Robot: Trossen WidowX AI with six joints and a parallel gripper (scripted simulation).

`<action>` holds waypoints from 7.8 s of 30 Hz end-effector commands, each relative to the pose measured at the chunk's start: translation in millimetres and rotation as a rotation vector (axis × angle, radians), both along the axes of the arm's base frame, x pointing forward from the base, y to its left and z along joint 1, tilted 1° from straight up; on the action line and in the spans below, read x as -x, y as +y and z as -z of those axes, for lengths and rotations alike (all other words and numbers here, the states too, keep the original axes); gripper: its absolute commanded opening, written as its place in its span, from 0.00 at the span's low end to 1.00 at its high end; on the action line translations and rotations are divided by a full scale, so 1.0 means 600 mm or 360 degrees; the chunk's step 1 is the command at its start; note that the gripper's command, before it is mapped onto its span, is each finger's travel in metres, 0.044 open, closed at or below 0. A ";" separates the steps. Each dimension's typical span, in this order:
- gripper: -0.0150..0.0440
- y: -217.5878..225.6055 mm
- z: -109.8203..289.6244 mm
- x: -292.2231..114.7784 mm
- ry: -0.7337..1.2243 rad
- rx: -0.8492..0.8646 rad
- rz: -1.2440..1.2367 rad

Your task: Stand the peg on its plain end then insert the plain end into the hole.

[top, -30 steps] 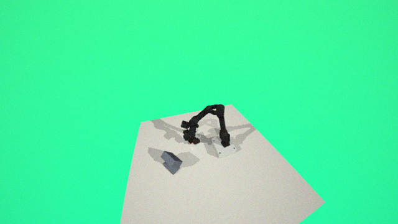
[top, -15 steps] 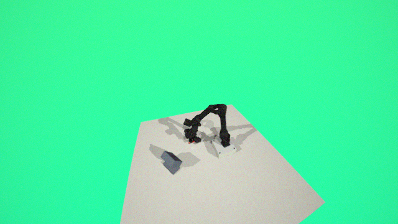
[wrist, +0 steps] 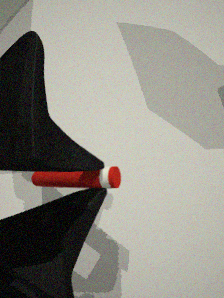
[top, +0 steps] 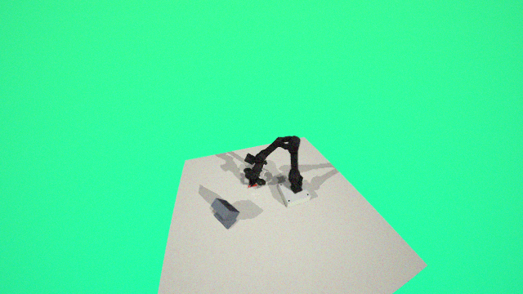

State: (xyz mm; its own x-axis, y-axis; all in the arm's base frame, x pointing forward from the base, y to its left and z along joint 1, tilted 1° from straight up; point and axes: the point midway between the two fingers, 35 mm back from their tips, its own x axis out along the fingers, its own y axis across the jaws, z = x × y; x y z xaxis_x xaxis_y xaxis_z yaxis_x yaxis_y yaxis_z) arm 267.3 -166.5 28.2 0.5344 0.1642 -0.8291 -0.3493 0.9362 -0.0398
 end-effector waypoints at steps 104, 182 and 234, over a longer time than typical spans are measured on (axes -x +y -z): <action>0.34 -0.034 -0.006 0.099 -0.1149 -0.0431 -0.0052; 0.34 -0.052 0.004 0.125 -0.1195 -0.0399 -0.0038; 0.34 -0.070 0.006 0.144 -0.1235 -0.0393 -0.0002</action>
State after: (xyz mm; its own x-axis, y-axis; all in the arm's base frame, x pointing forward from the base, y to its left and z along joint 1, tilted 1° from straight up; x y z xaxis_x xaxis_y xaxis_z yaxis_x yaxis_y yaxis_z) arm 182.1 -208.0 26.9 0.9420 0.2941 -0.1616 -0.3073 0.9495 -0.0630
